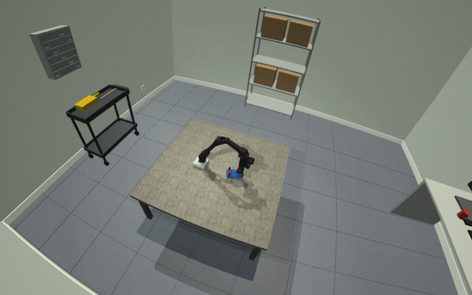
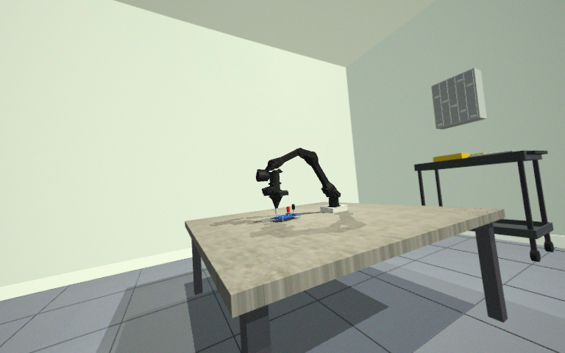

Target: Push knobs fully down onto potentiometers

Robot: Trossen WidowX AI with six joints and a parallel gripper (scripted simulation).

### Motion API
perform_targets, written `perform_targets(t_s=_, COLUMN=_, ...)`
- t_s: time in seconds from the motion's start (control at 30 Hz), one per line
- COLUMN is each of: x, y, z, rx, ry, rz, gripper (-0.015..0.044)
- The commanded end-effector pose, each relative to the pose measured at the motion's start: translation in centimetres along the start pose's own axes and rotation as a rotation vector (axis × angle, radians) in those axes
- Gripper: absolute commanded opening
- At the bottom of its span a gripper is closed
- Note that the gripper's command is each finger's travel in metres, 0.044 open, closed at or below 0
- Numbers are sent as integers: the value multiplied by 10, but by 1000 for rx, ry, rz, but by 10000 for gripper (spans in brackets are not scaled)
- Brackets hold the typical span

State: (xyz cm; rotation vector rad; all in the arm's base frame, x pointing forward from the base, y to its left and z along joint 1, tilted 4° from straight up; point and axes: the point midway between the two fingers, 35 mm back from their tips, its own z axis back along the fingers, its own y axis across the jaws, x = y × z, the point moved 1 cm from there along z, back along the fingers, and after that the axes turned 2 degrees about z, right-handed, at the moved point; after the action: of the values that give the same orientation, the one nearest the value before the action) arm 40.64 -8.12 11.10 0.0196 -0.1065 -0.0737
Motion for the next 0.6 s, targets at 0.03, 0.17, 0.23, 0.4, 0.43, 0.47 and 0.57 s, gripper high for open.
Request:
perform_targets(t_s=0.03, x=2, y=1, z=-13, rx=6, ry=5, rz=-4, gripper=0)
perform_targets(t_s=0.17, x=2, y=1, z=-13, rx=6, ry=5, rz=-4, gripper=0)
perform_targets(t_s=0.23, x=2, y=1, z=-13, rx=6, ry=5, rz=-4, gripper=0)
perform_targets(t_s=0.4, x=2, y=1, z=-14, rx=6, ry=5, rz=-4, gripper=0)
perform_targets(t_s=0.43, x=2, y=1, z=-15, rx=6, ry=5, rz=-4, gripper=0)
perform_targets(t_s=0.47, x=2, y=1, z=-15, rx=6, ry=5, rz=-4, gripper=0)
perform_targets(t_s=0.57, x=2, y=1, z=-15, rx=6, ry=5, rz=-4, gripper=0)
